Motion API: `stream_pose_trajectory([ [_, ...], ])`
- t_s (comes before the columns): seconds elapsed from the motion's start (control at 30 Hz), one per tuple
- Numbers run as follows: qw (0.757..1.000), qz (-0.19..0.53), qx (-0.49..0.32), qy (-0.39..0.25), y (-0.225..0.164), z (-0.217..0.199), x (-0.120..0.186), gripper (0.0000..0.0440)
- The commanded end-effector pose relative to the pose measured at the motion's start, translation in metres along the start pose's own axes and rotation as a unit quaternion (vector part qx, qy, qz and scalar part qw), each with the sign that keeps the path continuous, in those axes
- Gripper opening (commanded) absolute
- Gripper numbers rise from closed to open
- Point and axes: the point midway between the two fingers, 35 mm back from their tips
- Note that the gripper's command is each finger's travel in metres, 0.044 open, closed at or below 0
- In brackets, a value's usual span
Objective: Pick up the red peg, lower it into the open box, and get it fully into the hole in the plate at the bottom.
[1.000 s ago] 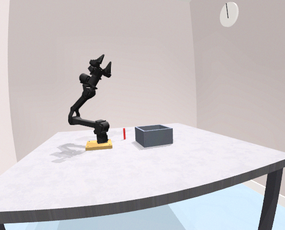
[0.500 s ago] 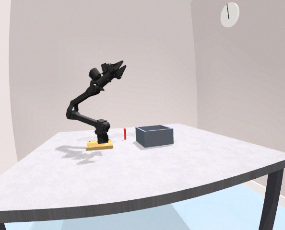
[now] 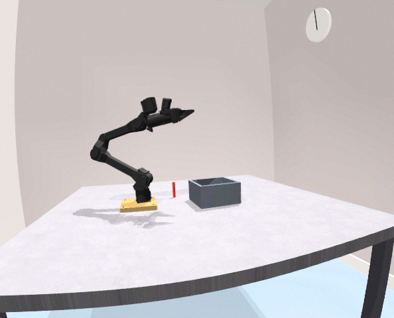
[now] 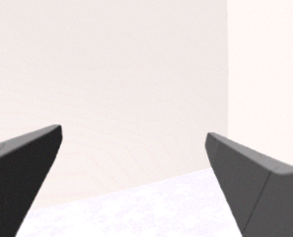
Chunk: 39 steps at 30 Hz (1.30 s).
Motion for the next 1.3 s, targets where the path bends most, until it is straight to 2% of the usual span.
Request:
stream_pose_trajectory([
  [0.0, 0.999, 0.048, -0.023, 0.007, -0.018, 0.006, -0.008, 0.0440],
  [0.3, 0.979, 0.191, -0.068, 0.030, -0.074, 0.032, -0.020, 0.0440],
  [0.6, 0.936, 0.335, -0.096, 0.047, -0.124, 0.064, -0.013, 0.0440],
  [0.9, 0.873, 0.473, -0.111, 0.048, -0.166, 0.098, 0.013, 0.0440],
  [1.27, 0.774, 0.623, -0.109, 0.011, -0.203, 0.137, 0.066, 0.0440],
])
Point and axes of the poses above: the point midway between the two fingers, 35 mm back from their tips, its own x axis back along the fingers, its own z axis across the jaws, y = z × x, and after that the axes turned 11 degrees about x, right-handed
